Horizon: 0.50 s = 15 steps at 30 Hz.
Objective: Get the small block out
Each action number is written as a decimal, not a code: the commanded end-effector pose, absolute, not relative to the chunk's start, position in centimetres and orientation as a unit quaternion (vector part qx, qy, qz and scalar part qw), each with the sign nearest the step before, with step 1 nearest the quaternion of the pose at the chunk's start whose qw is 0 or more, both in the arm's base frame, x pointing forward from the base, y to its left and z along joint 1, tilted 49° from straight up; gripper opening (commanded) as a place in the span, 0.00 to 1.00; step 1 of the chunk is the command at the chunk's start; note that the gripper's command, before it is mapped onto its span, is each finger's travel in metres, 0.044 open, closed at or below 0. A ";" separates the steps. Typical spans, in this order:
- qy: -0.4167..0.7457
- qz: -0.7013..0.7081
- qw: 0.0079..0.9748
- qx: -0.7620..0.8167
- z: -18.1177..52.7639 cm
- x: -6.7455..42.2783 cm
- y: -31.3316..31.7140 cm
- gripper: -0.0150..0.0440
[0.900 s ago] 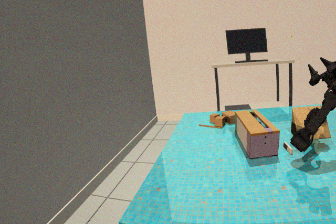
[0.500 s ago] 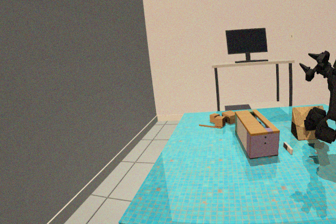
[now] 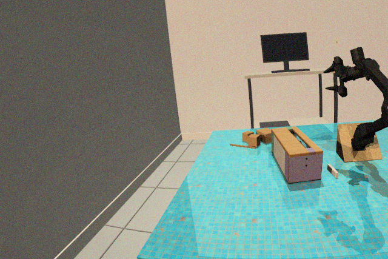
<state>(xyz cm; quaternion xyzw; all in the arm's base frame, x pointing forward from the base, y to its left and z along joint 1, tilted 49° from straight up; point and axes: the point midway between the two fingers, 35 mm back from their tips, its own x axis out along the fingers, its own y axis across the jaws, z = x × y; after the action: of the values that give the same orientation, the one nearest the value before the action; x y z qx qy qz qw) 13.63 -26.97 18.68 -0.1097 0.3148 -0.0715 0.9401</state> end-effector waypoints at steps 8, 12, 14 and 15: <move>0.324 0.352 0.845 -0.237 11.0 23.5 -21.1 0.93; 0.275 0.509 0.769 -0.271 8.2 26.2 -17.3 0.93; 0.241 0.580 0.726 -0.280 7.0 27.0 -15.3 0.93; 0.221 0.613 0.704 -0.283 6.4 27.3 -14.4 0.93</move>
<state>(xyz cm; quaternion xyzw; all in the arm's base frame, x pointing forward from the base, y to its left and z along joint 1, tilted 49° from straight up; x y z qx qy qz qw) 26.30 -16.66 7.74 -0.2686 0.2655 0.5293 0.7597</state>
